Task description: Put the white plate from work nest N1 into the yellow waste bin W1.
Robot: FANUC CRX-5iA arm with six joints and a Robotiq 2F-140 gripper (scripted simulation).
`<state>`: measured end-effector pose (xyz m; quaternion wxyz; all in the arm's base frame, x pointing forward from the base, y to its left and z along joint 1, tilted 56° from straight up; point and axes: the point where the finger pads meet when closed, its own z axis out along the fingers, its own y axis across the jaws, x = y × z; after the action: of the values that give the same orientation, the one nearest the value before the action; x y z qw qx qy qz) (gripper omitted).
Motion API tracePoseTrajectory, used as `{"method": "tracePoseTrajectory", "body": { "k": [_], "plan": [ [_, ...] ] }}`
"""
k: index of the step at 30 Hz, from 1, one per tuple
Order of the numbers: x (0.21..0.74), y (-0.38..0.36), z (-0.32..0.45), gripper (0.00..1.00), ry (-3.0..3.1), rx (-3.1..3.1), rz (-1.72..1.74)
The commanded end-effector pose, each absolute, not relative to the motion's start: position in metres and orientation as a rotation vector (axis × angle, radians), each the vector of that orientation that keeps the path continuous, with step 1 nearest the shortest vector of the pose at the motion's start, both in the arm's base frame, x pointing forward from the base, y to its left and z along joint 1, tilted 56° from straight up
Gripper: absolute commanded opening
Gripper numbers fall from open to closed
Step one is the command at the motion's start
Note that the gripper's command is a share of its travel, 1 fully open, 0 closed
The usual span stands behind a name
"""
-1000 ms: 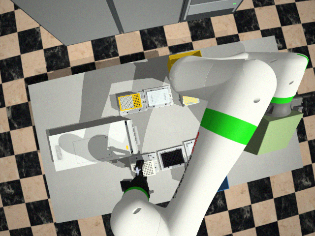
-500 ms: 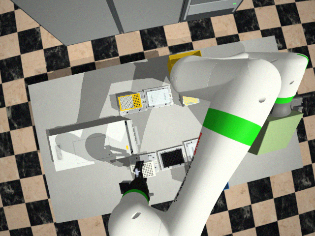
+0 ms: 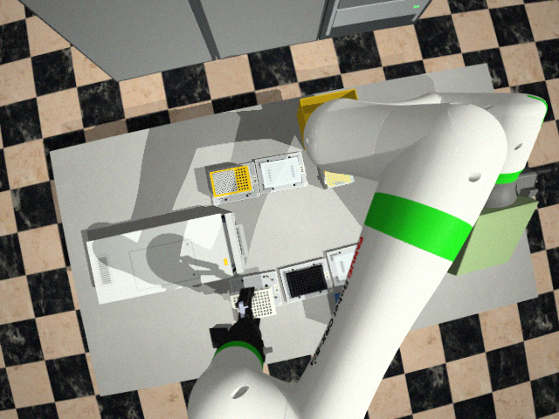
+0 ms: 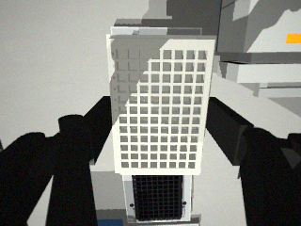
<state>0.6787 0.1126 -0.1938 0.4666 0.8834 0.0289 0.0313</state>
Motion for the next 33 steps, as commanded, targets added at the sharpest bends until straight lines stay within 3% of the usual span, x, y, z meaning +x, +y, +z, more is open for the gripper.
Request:
{"method": "tracePoseTrajectory", "body": {
  "k": [1,33],
  "plan": [
    [0.679,0.119,-0.19,0.1,0.072,2.169,0.08],
    [0.672,0.13,-0.171,0.1,0.1,2.168,0.065]
  ]
}}
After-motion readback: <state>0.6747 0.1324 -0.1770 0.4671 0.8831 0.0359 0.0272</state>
